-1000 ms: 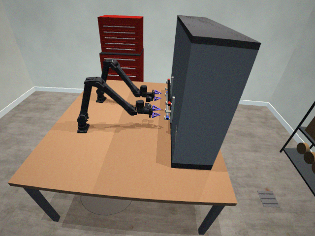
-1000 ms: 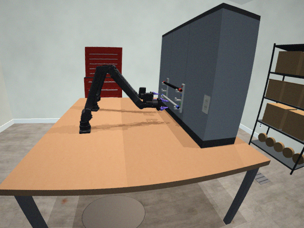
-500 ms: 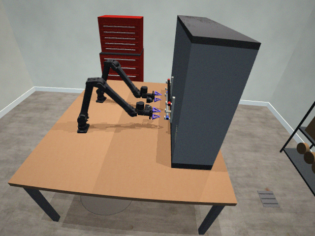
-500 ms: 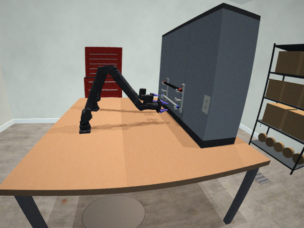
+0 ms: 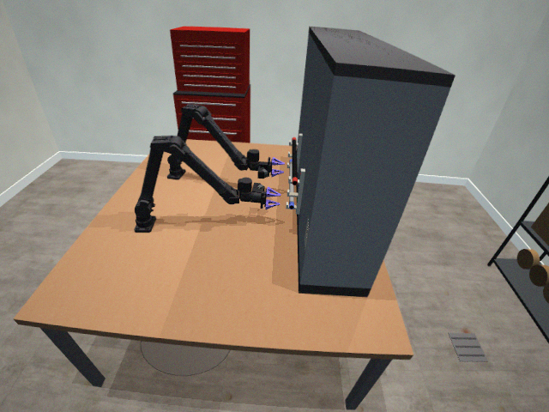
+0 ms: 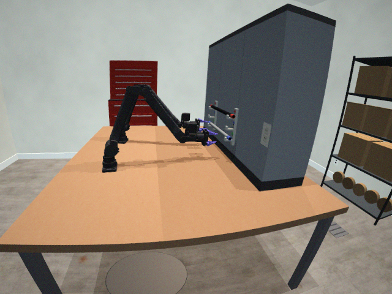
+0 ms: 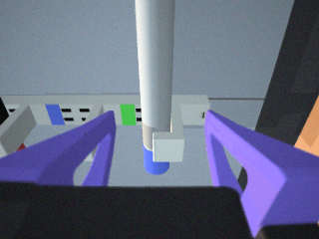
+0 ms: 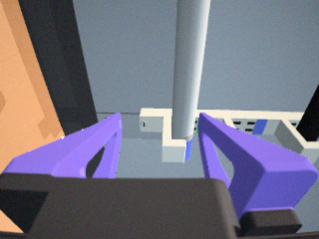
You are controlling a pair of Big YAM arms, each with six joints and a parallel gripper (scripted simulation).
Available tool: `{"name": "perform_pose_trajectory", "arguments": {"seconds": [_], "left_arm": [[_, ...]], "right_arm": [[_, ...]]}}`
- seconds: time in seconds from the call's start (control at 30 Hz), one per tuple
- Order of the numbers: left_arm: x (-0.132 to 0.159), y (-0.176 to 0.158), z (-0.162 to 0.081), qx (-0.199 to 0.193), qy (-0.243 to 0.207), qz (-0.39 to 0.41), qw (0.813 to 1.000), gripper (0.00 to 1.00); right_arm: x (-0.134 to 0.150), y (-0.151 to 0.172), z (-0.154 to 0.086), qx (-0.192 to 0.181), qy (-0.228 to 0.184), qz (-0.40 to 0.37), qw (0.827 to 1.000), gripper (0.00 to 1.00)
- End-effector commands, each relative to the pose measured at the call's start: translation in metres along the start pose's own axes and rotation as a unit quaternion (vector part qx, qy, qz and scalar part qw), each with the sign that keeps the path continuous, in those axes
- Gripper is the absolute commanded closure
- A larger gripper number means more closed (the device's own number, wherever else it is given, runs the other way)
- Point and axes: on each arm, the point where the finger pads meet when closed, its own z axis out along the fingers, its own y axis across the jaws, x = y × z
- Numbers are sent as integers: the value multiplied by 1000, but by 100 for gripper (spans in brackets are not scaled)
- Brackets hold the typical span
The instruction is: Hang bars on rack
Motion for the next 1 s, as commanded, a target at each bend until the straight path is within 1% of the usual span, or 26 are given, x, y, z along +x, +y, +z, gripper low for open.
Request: {"name": "perform_pose_trajectory", "arguments": {"seconds": [0.0,0.6,0.97], "left_arm": [[6,26,21,-24,6,-9,1000,41],[5,28,39,-23,6,-9,1000,41],[5,29,50,-23,6,-9,1000,41]], "right_arm": [[-7,-25,25,26,-3,10,1000,42],[-6,-41,43,37,-1,12,999,42],[-3,-44,53,38,1,12,999,42]]}}
